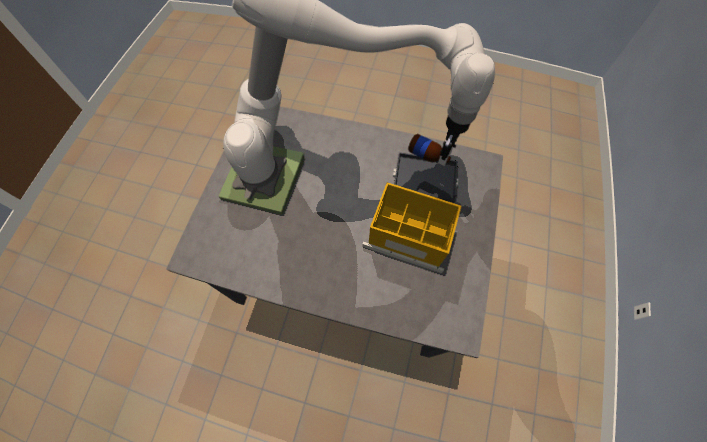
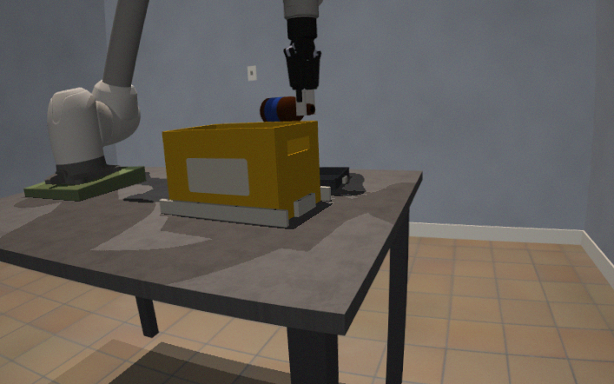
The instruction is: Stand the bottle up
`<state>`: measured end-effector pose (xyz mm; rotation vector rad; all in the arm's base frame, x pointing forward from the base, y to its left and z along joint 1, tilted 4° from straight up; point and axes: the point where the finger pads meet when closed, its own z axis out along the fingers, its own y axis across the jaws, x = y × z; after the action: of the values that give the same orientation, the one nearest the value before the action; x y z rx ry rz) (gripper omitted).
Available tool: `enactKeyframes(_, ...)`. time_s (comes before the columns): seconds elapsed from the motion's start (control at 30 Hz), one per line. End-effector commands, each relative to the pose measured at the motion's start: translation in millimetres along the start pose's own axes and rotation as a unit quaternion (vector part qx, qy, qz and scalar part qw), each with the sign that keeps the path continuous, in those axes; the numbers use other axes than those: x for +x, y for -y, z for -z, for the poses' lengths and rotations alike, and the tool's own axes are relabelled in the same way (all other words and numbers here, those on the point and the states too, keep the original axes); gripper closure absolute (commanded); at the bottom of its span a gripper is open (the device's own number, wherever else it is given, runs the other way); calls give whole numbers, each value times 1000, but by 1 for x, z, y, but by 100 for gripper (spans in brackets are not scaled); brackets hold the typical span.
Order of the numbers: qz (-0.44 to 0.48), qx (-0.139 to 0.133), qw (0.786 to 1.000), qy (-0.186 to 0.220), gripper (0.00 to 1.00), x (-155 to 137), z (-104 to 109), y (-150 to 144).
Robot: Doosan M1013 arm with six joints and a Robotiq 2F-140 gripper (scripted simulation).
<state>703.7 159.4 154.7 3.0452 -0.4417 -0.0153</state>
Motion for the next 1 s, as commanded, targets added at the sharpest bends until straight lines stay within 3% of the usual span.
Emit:
enactKeyframes(0.0, 1, 2, 1000, 0, 90, -1, 3, 2)
enactKeyframes(0.4, -10, 2, 1000, 0, 90, -1, 3, 2)
enactKeyframes(0.97, -114, 2, 994, 1, 90, -1, 3, 2)
